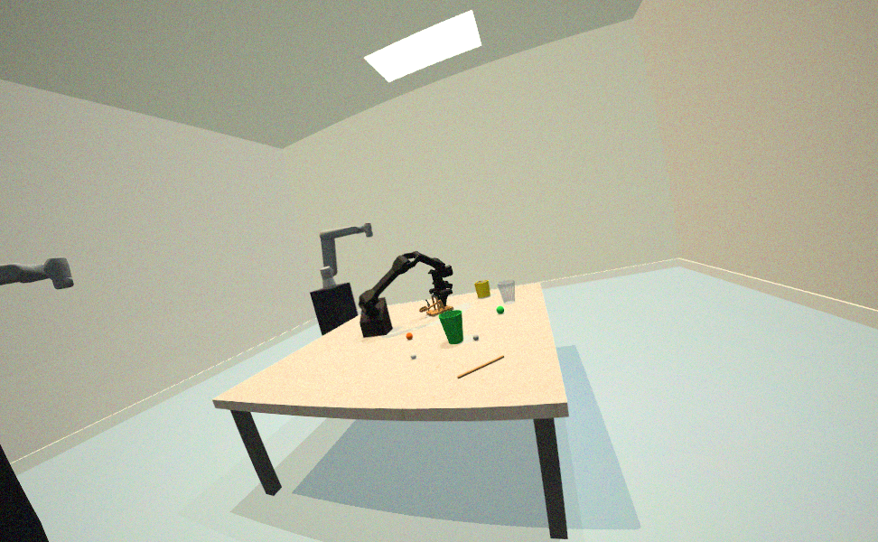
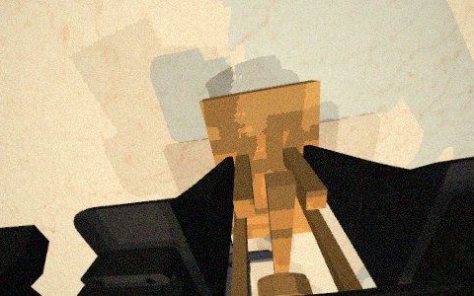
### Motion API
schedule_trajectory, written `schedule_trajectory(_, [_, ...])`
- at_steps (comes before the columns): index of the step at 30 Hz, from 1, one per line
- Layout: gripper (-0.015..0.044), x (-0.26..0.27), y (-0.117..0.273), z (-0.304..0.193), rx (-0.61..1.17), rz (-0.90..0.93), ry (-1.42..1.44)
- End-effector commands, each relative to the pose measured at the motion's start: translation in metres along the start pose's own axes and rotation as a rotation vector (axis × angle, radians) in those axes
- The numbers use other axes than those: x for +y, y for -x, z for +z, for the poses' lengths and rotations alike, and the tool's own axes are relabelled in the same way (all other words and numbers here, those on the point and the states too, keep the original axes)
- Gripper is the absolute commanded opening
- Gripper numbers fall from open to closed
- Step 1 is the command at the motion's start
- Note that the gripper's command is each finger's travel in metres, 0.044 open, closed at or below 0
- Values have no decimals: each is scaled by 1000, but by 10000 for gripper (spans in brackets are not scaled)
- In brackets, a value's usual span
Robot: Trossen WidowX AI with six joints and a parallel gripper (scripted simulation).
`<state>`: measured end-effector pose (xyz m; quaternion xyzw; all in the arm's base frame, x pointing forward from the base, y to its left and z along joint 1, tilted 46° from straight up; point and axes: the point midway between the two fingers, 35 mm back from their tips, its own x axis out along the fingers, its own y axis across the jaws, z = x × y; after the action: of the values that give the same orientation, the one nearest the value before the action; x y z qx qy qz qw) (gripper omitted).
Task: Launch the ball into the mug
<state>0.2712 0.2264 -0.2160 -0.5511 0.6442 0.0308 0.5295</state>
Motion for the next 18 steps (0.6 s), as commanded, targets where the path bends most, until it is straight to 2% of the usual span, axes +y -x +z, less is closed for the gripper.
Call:
schedule_trajectory(1, [210,0,1,0,0,0,-1])
schedule_trajectory(7, [368,0,4,1,0,0,-1])
schedule_trajectory(10, [440,0,42,4,-2,3,1])
schedule_trajectory(14, [440,1,98,0,-1,4,2])
schedule_trajectory(16, [440,2,101,0,-1,4,2])
schedule_trajectory(17, [440,3,84,2,2,-2,10])
schedule_trajectory(18, [440,3,84,2,2,-2,10])
